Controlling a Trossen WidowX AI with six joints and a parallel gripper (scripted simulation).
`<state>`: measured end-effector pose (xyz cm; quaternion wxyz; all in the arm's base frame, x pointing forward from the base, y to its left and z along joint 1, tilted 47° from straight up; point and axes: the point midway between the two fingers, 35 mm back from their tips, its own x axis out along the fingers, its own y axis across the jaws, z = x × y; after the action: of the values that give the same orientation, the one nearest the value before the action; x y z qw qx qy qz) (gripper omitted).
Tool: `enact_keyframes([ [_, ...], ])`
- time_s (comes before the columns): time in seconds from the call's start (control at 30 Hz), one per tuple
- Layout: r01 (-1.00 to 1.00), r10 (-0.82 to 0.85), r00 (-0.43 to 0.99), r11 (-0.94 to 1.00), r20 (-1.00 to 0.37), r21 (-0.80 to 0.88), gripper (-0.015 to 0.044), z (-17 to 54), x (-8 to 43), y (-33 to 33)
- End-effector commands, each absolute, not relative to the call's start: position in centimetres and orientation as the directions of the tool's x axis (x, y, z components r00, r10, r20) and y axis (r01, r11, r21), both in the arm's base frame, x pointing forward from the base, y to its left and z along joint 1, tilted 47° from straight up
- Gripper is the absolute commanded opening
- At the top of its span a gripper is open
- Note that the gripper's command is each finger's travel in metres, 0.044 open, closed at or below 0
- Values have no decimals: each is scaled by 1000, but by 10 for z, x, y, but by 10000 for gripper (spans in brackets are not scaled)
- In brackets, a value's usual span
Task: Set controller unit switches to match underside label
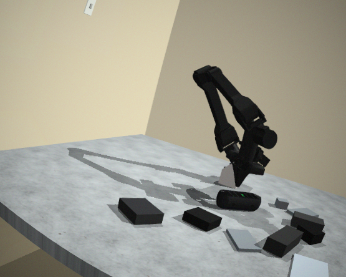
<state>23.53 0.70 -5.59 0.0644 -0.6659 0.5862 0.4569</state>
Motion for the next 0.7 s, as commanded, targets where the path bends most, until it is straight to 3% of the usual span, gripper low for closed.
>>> enact_keyframes([
  [0.0, -840, -721, -105, -305, -685, 450, 53, -51, 237, 13],
  [0.3, -840, -721, -105, -305, -685, 449, 289, -22, 240, 44],
  [0.67, -840, -721, -105, -305, -685, 449, 0, -22, 240, 44],
])
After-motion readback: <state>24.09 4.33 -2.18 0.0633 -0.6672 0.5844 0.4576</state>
